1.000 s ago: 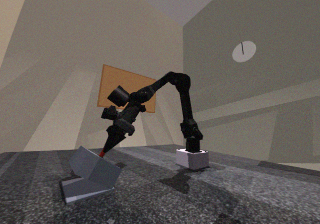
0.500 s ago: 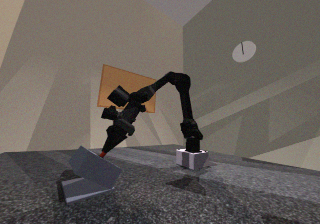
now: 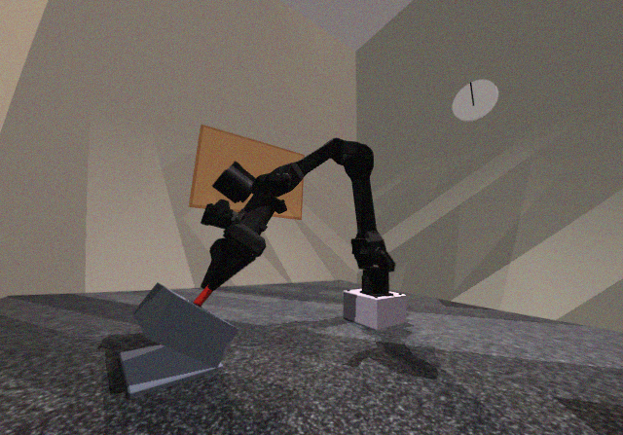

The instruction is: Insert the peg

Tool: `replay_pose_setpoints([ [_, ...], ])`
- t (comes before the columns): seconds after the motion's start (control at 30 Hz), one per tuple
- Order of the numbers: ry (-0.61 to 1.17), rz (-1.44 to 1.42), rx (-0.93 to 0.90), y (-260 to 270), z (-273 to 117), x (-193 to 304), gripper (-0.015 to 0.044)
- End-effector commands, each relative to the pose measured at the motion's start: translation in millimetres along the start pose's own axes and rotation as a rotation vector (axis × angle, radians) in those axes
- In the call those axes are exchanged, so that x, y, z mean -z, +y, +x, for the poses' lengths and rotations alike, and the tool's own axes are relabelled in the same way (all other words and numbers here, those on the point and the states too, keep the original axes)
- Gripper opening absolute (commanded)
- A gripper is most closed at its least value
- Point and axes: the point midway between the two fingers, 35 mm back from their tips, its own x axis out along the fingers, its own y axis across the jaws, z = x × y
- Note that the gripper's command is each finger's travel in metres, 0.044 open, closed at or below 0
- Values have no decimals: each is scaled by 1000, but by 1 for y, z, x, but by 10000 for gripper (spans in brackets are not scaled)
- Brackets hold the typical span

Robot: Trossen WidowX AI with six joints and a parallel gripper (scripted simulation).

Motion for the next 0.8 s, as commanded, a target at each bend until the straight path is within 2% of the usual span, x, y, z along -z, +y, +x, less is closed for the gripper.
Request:
replay_pose_setpoints([
  [0.0, -4, -3, -2, 0, -7, -2, 440],
  [0.77, -5, -1, 1, 0, -45, -3, 440],
])
